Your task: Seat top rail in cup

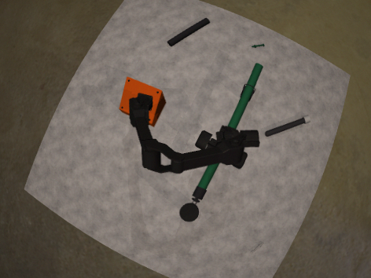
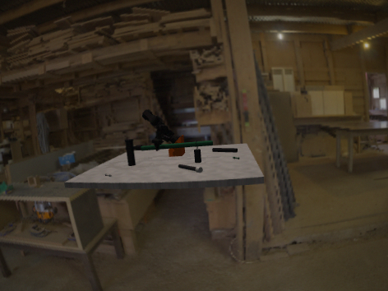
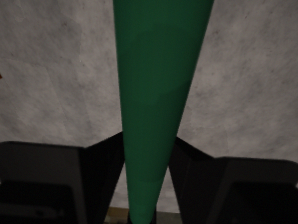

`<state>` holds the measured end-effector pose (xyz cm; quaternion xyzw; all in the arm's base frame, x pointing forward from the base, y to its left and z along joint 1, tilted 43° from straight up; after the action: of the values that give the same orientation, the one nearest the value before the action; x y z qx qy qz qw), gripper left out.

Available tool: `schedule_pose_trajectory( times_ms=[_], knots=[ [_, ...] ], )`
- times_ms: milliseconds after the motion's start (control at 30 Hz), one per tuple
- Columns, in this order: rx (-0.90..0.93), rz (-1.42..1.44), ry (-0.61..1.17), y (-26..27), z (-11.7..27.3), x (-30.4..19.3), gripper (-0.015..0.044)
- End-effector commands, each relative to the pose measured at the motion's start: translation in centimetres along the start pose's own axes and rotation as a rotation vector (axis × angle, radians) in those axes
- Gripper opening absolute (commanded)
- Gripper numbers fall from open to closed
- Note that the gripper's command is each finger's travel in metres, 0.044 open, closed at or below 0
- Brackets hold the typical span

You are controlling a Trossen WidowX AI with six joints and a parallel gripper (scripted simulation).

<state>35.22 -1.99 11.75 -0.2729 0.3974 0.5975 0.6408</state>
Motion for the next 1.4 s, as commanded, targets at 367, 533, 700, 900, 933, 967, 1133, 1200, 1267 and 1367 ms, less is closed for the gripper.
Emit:
schedule_pose_trajectory(
  times_ms=[367, 533, 700, 900, 933, 967, 1133, 1200, 1267, 1367],
  knots=[
    [0.0, 0.0, 0.0, 0.0, 0.0, 0.0, 0.0],
    [0.0, 0.0, 0.0, 0.0, 0.0, 0.0, 0.0],
    [0.0, 0.0, 0.001, -0.01, 0.04, -0.02, 0.0],
    [0.0, 0.001, 0.004, -0.02, 0.11, -0.06, 0.0],
    [0.0, 0.001, 0.005, -0.02, 0.12, -0.07, 0.0],
    [0.001, 0.001, 0.005, -0.03, 0.13, -0.08, 0.0],
    [0.001, 0.002, 0.007, -0.04, 0.18, -0.12, 0.0],
    [0.001, 0.002, 0.007, -0.04, 0.2, -0.14, 0.0],
    [0.001, 0.002, 0.008, -0.05, 0.22, -0.17, 0.0],
    [0.001, 0.002, 0.008, -0.06, 0.25, -0.2, 0.0]
  ],
)
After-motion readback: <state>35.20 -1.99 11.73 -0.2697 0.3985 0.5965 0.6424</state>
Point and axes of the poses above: the point midway between the two fingers, 35 mm back from their tips, its own z axis back along the fingers, its own y axis across the jaws, x = y × z, the point moved 9 cm from there along z, back along the fingers, and after that the axes turned 10 degrees about z, right-handed, at the moved point
